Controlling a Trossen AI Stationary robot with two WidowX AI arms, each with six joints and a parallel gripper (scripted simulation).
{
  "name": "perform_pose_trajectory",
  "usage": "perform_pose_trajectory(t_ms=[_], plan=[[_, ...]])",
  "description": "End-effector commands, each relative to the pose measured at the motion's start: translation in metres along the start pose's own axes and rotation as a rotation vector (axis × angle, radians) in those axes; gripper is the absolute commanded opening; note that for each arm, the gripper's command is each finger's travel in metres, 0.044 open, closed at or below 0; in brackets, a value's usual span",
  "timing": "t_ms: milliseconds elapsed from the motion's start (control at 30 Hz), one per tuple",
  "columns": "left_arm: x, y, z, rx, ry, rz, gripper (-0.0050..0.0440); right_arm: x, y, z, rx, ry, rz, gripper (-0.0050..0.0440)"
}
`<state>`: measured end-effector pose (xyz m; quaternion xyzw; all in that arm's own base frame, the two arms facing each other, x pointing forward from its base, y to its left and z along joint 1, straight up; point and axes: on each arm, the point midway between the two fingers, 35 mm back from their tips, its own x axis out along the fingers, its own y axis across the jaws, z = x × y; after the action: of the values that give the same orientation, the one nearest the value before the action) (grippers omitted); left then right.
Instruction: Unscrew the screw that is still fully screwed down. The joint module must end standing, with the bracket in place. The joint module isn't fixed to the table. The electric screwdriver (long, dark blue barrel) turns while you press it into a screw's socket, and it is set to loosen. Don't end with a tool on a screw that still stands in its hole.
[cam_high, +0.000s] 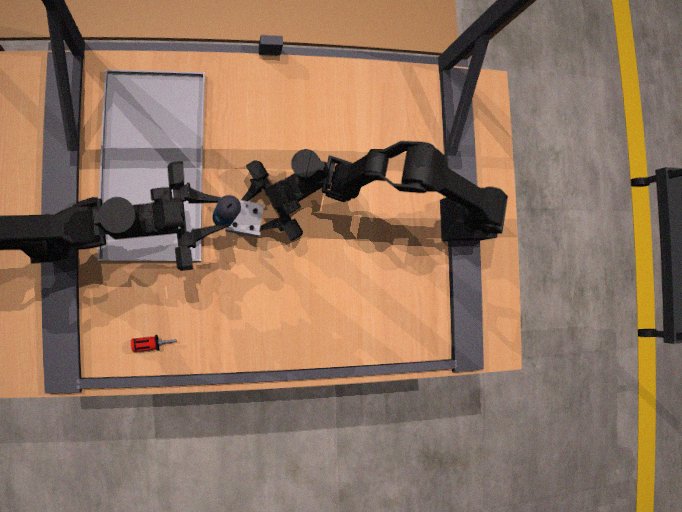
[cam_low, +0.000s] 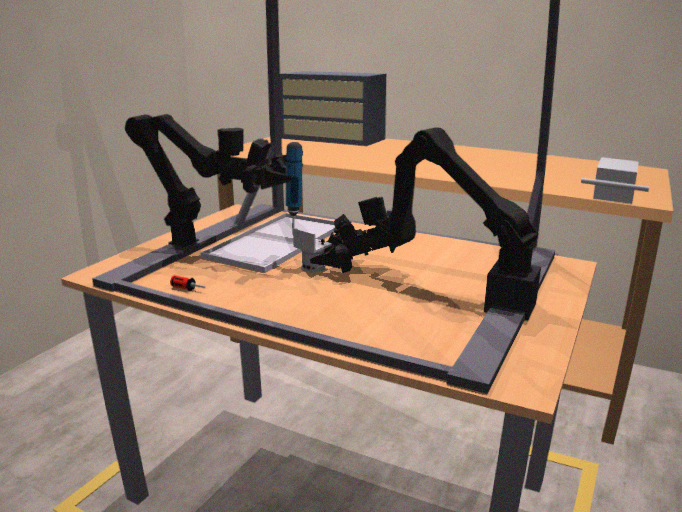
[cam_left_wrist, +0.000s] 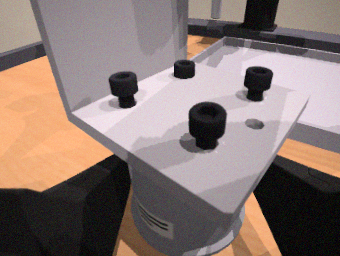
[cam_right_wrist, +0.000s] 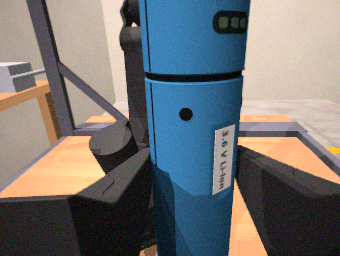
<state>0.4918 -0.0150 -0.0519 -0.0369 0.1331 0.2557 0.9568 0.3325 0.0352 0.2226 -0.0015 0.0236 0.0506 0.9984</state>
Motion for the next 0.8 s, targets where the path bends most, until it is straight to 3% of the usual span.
perform_pose_trajectory(t_ms=[0,233,767], plan=[[-0.001,-0.003,0.009,-0.013,-0.016,-0.006,0.0242,0.011,-0.003,0.02,-0.005,-0.067,0.001,0.0161],[-0.001,-0.003,0.009,-0.013,-0.016,-0.006,0.0242,0.024,-0.006,0.026,-0.006,-0.094,0.0,0.0161],[-0.001,-0.003,0.009,-0.013,-0.016,-0.006,0.0242,0.023,-0.006,0.028,-0.006,-0.103,-0.001,0.0161]])
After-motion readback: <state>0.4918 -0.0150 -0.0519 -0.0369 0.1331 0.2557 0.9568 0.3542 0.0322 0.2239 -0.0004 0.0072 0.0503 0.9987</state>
